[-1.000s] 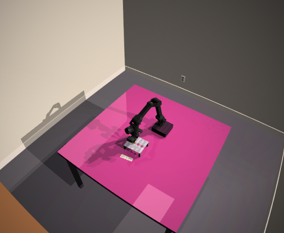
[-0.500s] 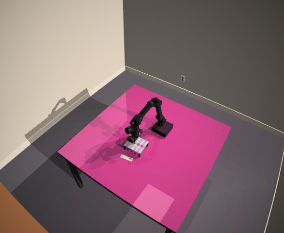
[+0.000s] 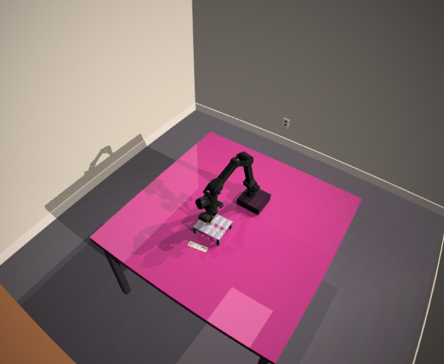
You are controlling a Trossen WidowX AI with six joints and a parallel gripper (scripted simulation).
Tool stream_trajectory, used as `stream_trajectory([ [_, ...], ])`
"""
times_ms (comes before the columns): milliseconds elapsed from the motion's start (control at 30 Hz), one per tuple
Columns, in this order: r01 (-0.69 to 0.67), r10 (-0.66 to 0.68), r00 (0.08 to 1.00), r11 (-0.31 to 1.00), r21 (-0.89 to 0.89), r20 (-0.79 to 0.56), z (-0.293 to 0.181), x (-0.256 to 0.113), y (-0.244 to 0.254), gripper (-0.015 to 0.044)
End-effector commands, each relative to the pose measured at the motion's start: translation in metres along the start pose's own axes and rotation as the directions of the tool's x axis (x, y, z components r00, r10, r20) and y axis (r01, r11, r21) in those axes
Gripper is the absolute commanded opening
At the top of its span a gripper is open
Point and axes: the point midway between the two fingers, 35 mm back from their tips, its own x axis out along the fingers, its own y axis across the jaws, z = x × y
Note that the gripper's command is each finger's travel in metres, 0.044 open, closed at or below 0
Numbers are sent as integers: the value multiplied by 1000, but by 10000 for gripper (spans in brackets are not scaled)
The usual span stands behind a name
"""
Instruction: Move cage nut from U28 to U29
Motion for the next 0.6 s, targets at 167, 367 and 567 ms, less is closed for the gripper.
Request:
stream_trajectory([
  [167,-9,9,1000,1000,-5,-3,0,0,0,36],
  [367,-19,19,1000,1000,-5,-3,0,0,-1,36],
  [567,-19,19,1000,1000,-5,-3,0,1,-1,36],
])
